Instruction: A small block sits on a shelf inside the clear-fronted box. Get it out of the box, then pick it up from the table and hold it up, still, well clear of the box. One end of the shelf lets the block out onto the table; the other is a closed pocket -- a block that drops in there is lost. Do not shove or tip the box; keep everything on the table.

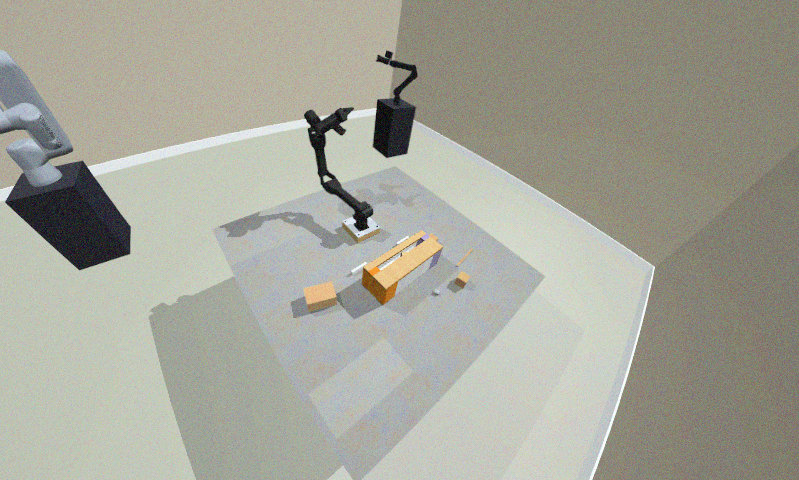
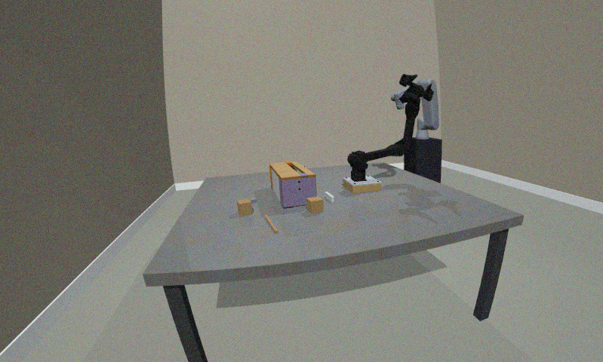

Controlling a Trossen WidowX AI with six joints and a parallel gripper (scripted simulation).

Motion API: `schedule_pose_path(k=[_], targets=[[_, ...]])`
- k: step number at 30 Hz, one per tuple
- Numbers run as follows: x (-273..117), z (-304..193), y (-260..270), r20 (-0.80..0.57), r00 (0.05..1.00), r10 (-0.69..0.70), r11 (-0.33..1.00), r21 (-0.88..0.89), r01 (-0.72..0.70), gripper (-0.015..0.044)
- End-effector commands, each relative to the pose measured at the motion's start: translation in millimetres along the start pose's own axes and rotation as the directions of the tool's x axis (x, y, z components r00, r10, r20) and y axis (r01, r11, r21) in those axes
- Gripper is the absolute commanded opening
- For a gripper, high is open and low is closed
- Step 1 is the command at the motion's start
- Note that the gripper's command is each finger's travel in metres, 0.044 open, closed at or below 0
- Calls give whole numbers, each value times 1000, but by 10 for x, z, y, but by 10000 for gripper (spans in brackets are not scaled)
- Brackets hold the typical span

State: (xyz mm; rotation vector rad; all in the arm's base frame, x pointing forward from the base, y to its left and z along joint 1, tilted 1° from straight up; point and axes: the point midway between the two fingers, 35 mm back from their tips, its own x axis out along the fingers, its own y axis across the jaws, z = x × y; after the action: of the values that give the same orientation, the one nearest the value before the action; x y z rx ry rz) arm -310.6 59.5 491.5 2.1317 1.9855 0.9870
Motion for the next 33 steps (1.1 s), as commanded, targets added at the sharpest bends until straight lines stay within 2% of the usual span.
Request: schedule_pose_path(k=[1, 4, 6, 9, 13, 16, 18, 21, 23, 26, 30, 33], targets=[[13, 4, 28, 2, 1000, 5, 1000, 17, -5, 400], [178, 74, 418, 38, 997, 71, 964, 256, -78, 400], [299, 160, 752, 74, 989, 127, 884, 445, -146, 400], [417, 290, 1138, 123, 974, 189, 738, 637, -223, 400], [552, 535, 1728, 202, 932, 299, 423, 848, -320, 400], [599, 744, 2143, 266, 887, 377, 156, 926, -344, 400], [607, 858, 2335, 300, 863, 407, 24, 941, -339, 400], [593, 1145, 2740, 384, 806, 450, -257, 920, -294, 400], [553, 1368, 3017, 444, 760, 475, -443, 867, -229, 400], [473, 1675, 3342, 522, 694, 496, -644, 757, -110, 400], [302, 2144, 3743, 635, 588, 501, -830, 545, 119, 400], [105, 2504, 4004, 718, 487, 497, -867, 396, 302, 400]])
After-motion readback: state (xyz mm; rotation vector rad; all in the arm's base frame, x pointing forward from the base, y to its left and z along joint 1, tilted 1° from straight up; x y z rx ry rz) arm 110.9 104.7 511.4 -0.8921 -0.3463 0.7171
